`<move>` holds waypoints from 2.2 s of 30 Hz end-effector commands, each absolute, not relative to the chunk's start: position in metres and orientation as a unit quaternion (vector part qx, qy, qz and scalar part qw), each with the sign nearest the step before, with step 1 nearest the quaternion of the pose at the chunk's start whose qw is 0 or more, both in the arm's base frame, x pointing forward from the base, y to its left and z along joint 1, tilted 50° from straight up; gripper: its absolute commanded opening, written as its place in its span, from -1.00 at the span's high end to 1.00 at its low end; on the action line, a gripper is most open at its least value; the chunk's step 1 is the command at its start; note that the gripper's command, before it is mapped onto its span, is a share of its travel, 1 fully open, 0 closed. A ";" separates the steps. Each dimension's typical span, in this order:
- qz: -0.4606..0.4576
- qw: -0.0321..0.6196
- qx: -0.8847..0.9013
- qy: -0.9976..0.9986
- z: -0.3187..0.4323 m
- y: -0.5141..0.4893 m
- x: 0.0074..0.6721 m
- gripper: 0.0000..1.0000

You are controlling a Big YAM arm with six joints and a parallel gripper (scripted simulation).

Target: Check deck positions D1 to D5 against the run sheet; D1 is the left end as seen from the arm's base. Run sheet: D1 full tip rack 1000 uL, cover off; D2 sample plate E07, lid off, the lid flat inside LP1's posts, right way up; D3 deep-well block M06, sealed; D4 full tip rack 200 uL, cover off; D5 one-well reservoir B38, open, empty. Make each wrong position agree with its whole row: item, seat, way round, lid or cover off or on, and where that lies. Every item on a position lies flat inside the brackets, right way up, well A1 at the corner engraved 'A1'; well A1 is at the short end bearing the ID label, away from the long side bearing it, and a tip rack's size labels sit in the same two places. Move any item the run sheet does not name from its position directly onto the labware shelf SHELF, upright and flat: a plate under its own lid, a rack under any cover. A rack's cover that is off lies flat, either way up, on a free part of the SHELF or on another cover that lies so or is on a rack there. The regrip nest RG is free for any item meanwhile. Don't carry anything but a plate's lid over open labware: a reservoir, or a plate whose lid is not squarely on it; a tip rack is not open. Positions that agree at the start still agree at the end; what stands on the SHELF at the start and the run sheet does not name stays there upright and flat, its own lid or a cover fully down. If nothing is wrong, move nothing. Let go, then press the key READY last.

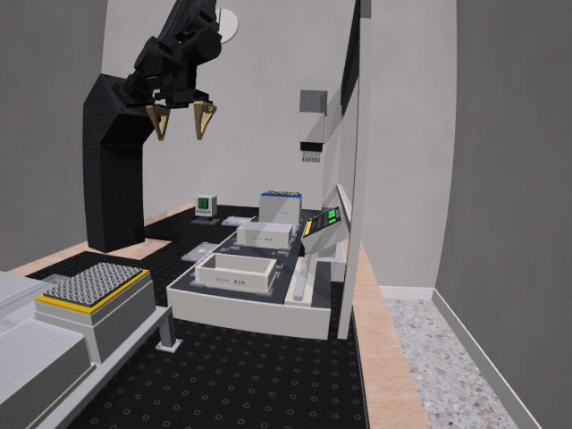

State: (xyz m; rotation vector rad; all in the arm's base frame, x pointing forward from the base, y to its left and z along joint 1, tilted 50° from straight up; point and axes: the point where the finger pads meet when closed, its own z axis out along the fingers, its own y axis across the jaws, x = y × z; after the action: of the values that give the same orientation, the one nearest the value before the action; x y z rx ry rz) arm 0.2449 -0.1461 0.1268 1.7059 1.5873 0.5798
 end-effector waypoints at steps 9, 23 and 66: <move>0.208 0.386 0.637 0.633 0.148 -0.188 0.250 -1.00; 0.207 0.381 0.640 0.634 0.158 -0.247 0.242 -1.00; 0.192 0.384 0.623 0.654 0.191 -0.405 0.222 -1.00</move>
State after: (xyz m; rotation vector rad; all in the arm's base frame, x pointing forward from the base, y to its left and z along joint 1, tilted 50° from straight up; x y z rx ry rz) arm 0.2288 -0.3839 0.1787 1.6005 1.6719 0.5199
